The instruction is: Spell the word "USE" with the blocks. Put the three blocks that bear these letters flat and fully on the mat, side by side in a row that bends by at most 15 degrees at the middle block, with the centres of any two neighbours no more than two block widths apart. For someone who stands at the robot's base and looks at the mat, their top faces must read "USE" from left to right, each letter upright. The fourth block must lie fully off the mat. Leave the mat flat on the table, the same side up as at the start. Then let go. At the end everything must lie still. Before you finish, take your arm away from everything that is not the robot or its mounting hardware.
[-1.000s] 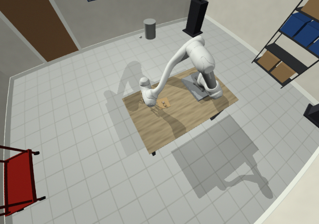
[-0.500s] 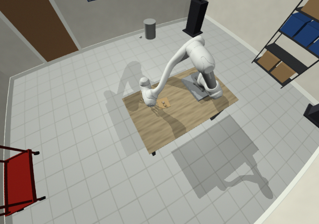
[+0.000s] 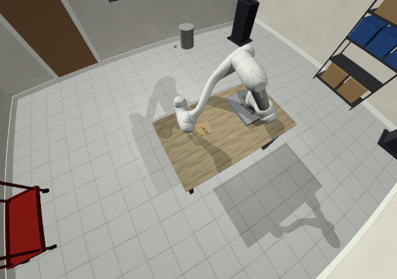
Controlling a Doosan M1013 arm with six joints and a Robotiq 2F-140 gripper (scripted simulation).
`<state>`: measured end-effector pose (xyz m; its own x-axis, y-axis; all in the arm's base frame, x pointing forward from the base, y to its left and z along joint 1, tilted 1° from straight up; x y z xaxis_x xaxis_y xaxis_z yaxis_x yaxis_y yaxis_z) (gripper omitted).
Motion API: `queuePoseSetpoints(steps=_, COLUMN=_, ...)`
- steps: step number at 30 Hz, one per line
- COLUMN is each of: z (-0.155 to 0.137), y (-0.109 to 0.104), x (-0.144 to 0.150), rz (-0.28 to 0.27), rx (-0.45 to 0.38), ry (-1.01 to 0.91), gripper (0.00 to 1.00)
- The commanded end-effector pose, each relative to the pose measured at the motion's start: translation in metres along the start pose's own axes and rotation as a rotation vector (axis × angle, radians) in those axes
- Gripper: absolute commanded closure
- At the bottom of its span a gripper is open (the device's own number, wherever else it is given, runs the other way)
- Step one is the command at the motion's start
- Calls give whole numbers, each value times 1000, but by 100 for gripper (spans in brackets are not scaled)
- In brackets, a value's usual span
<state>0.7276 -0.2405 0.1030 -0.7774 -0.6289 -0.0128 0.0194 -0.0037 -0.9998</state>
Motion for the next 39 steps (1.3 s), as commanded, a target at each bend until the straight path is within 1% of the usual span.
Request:
queuePoseSetpoints(steps=1, z=-1, y=3, x=3, rz=1, rx=-2, ry=0, gripper=87)
queuePoseSetpoints(steps=13, z=-1, y=3, x=3, rz=1, rx=-2, ry=0, gripper=87)
queuePoseSetpoints(steps=18, z=-1, y=0, x=3, rz=1, rx=-2, ry=0, gripper=87)
queuePoseSetpoints(steps=22, z=-1, y=-16, x=3, rz=1, rx=-2, ry=0, gripper=87)
queuePoseSetpoints(steps=29, z=0, y=-67, x=3, rz=1, rx=-2, ry=0, gripper=87)
queuePoseSetpoints(steps=32, z=0, y=-85, x=3, rz=1, rx=-2, ry=0, gripper=87)
queuePoseSetpoints(steps=33, z=0, y=-89, x=3, rz=1, rx=-2, ry=0, gripper=87)
queuePoseSetpoints(steps=35, z=0, y=-89, x=3, rz=1, rx=-2, ry=0, gripper=87)
queuePoseSetpoints(steps=39, z=0, y=-96, x=3, rz=1, rx=-2, ry=0, gripper=87)
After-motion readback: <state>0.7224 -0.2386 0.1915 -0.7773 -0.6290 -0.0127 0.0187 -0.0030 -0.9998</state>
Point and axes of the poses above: the point where the finger pads meet when closed, its own y axis out along the fingers, its own x axis across the jaws, z = x × y, the point moved 10 cm from there along -y, back along the fingers, and after that the axes turned 13 degrees about -y, right-handed, at the moved point
